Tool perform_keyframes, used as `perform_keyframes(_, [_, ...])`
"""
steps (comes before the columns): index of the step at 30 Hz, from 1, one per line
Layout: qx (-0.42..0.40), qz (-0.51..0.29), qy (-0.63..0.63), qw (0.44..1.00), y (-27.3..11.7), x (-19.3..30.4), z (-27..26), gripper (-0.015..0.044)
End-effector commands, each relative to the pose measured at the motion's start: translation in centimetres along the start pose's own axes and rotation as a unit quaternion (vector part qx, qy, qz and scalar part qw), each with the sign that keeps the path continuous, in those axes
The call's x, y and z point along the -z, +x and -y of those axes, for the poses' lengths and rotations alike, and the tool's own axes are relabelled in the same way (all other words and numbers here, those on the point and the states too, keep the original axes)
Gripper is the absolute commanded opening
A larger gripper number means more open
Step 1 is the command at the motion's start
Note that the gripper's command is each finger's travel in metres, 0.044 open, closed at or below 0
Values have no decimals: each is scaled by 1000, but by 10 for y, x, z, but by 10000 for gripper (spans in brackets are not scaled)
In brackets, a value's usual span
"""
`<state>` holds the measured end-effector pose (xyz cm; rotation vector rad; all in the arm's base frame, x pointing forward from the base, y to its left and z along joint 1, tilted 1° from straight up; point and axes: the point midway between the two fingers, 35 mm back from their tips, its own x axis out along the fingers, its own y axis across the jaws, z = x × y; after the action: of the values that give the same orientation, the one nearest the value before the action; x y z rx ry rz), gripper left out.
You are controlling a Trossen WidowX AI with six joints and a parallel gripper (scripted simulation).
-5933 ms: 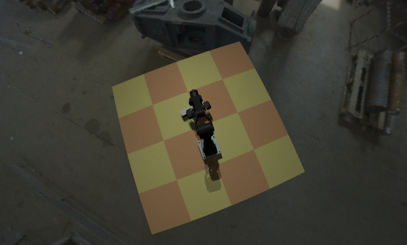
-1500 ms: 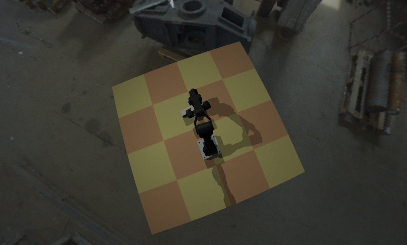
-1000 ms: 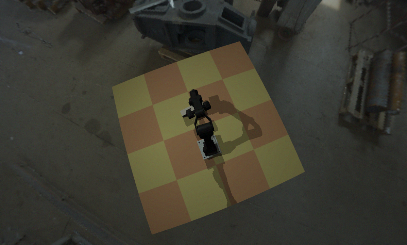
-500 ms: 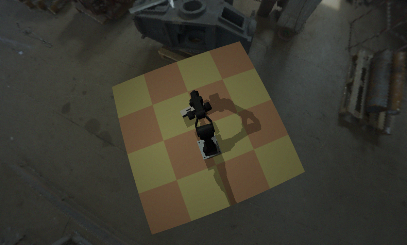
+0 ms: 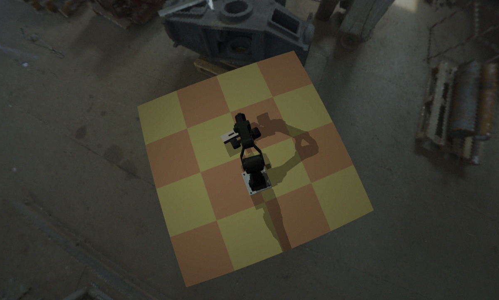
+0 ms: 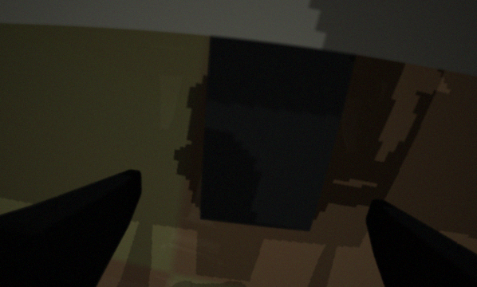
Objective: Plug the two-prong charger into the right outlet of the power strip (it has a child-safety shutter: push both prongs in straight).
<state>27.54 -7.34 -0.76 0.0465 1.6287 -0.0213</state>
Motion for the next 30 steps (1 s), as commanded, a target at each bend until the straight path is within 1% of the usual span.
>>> perform_keyframes(1, [-1, 0, -3, 1000, 1, 7, 0, 440])
perform_keyframes(26, [-1, -1, -3, 1000, 4, 35, -1, 440])
perform_keyframes(28, [-2, 17, 1, 1000, -1, 29, 0, 440])
perform_keyframes(30, [-4, 67, 4, 998, -14, 25, 0, 440])
